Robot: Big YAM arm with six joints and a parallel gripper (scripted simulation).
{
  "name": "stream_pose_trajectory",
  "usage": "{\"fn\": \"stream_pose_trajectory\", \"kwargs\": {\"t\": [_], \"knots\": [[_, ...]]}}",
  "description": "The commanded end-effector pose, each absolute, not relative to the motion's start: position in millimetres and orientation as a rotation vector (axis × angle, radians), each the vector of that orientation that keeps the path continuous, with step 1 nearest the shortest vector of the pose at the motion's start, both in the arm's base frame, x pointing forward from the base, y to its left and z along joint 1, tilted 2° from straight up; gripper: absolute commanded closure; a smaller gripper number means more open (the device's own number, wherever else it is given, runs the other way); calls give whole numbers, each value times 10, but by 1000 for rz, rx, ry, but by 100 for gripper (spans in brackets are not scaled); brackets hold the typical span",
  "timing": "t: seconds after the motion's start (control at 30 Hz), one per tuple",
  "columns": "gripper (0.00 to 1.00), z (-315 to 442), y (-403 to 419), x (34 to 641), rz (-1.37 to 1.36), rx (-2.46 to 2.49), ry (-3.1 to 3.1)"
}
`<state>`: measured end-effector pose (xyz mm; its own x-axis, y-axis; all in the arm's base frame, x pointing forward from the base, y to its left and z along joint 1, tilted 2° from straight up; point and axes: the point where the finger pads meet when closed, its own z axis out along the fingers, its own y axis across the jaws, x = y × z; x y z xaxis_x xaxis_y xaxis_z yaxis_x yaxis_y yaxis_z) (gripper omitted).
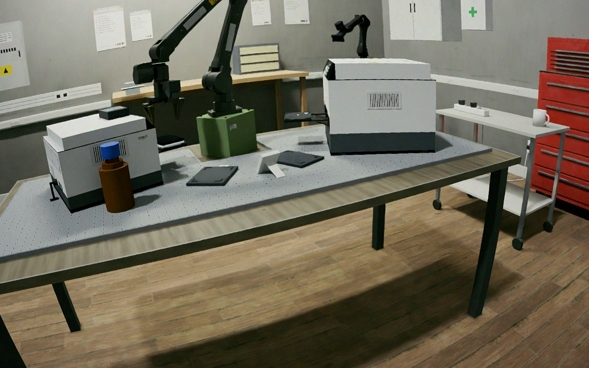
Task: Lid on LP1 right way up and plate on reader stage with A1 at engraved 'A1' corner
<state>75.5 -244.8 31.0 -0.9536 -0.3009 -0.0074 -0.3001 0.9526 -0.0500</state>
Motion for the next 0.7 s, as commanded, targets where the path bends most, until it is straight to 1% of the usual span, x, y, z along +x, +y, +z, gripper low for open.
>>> {"fn": "stream_pose_trajectory", "kwargs": {"t": [0.0,0.67], "knots": [[0,416,-2689,795,-142,-468,3086],[0,391,-2729,812,-154,-468,3085]]}}
